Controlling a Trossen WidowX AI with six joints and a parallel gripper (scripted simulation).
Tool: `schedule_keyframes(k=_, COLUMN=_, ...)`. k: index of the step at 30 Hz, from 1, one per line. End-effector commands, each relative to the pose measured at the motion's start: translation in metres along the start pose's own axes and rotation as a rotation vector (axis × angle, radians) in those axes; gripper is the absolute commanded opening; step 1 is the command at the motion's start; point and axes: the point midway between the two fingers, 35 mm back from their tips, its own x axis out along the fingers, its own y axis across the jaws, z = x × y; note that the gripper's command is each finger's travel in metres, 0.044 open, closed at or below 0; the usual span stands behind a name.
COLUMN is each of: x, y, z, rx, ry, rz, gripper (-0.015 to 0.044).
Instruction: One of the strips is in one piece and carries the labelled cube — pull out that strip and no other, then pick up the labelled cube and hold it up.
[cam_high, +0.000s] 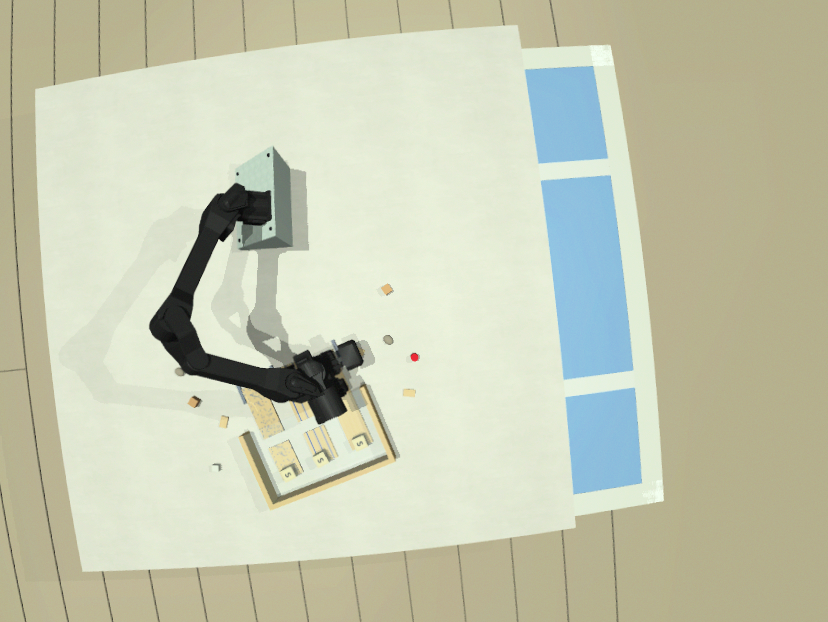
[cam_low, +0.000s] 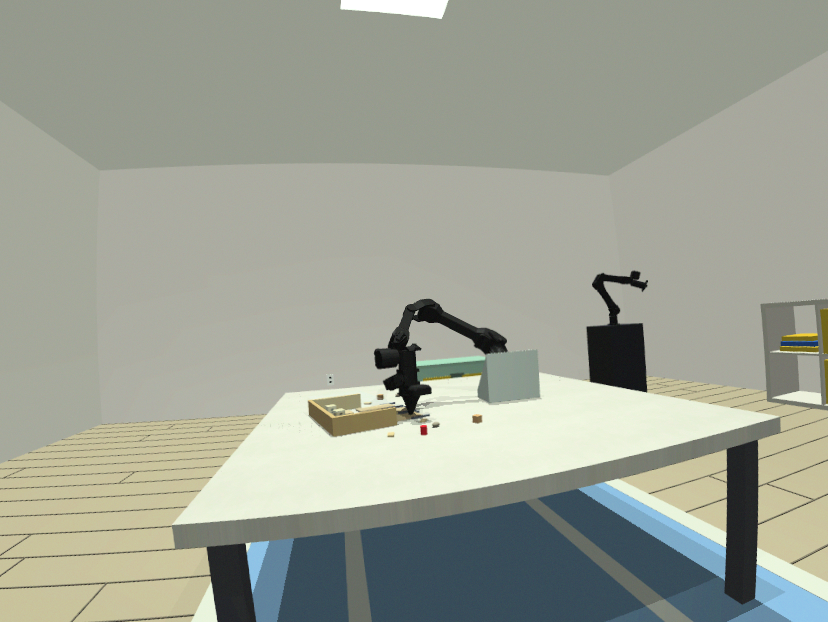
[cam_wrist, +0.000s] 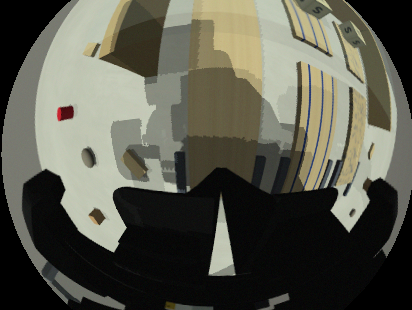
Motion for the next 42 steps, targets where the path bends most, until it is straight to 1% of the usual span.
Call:
schedule_keyframes(k=1, x=0.0007, y=-0.0006, z=-0.0003, rx=-0.004, ry=0.000, rz=-0.006, gripper=0.0000)
schedule_keyframes(k=36, x=0.0035, y=-0.0007, z=-0.0002, rx=-0.004, ry=0.000, rz=-0.006, gripper=0.0000)
schedule_keyframes(k=42, x=0.0036, y=0.0000, z=-0.0069, rx=-0.004, ry=0.000, rz=-0.006, gripper=0.0000)
